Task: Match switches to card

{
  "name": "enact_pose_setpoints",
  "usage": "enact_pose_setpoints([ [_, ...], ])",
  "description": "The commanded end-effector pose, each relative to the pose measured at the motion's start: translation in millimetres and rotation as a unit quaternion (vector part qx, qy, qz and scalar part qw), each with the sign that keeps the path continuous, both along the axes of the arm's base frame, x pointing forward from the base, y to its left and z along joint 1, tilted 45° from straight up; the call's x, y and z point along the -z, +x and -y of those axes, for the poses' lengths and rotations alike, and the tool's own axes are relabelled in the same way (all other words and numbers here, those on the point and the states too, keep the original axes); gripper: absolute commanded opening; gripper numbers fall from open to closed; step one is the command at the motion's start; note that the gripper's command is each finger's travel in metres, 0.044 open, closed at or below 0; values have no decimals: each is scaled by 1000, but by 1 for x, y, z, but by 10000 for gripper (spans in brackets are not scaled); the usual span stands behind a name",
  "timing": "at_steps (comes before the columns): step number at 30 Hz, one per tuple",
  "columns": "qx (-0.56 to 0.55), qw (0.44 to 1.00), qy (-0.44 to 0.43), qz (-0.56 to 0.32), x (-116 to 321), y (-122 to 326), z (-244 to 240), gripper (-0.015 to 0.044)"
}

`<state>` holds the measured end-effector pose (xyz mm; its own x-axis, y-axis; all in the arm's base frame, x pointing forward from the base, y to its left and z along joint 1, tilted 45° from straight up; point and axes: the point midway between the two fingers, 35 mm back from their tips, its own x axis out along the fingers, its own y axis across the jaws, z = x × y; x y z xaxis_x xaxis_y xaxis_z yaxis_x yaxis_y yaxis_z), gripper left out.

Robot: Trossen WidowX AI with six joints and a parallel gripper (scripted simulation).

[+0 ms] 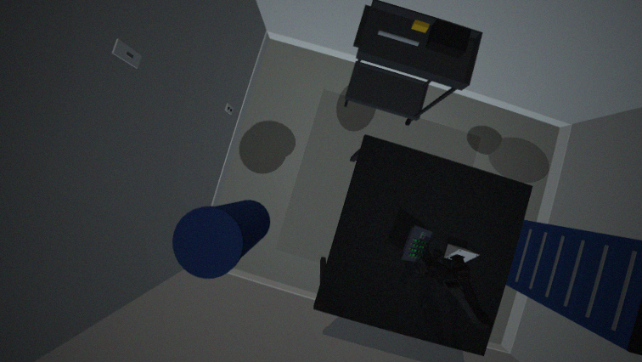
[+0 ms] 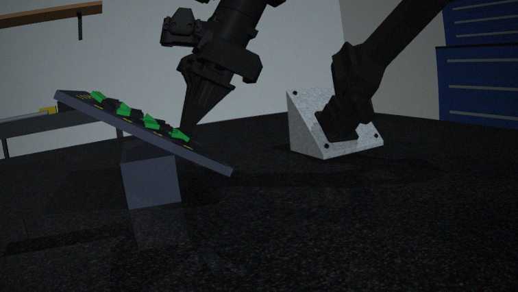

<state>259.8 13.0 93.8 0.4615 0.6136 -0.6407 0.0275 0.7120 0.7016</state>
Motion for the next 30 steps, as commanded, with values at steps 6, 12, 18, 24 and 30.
enact_pose_setpoints([
  [6, 2, 1000, -1, -3, 1, 0, 0, 0],
  [12, 2, 1000, -1, -3, 2, 0, 0, 0],
  [18, 2, 1000, -1, -3, 2, 1, -1, 0],
  [24, 2, 1000, -1, -3, 3, 1, -1, 0],
  [30, 2, 1000, -1, -3, 3, 2, -2, 0],
])
